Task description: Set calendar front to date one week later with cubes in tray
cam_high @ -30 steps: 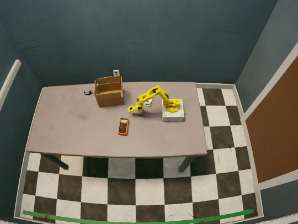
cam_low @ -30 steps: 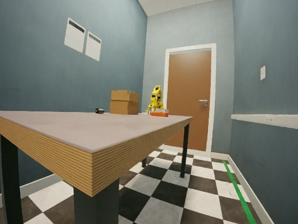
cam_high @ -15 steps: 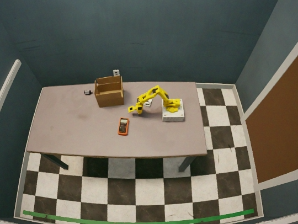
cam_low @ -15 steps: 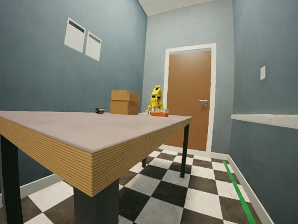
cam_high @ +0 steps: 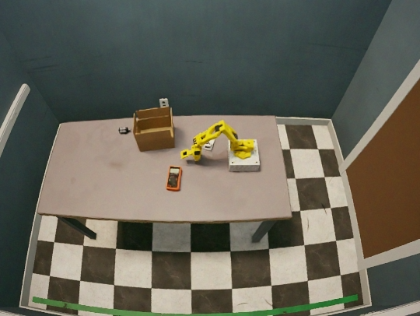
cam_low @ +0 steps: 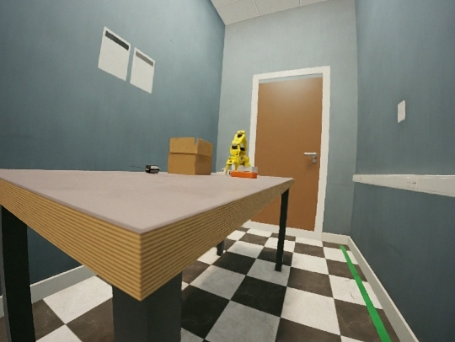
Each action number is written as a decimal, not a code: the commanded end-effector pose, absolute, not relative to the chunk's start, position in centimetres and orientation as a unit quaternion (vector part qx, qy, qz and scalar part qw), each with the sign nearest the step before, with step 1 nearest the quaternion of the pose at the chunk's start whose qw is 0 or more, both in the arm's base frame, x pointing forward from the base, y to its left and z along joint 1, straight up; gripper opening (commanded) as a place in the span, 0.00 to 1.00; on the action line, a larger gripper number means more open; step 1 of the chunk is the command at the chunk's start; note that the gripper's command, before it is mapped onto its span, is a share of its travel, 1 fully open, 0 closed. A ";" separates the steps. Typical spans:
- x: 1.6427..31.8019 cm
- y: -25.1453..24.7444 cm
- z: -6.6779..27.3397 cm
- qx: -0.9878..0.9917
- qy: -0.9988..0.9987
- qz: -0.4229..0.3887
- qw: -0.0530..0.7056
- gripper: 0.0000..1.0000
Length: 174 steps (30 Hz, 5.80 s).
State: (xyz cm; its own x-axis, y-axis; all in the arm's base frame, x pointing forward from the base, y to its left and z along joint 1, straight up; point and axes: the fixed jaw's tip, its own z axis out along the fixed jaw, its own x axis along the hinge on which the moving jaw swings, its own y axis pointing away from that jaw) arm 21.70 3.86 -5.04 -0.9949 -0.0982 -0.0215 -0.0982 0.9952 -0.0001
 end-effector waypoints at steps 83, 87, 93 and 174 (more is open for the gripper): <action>21.5 3.1 -2.8 -0.047 0.999 0.000 -0.002 0.00; 21.4 3.2 -1.6 -0.047 0.999 0.000 -0.002 0.00; 21.3 3.2 -0.7 -0.047 0.999 0.000 -0.002 0.00; 22.5 3.0 -1.1 -0.031 0.920 0.026 0.390 0.00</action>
State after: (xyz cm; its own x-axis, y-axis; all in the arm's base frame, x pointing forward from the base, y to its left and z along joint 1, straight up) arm 22.87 3.24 -0.73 -0.6864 -0.0519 -0.7254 -0.0919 0.9956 0.0157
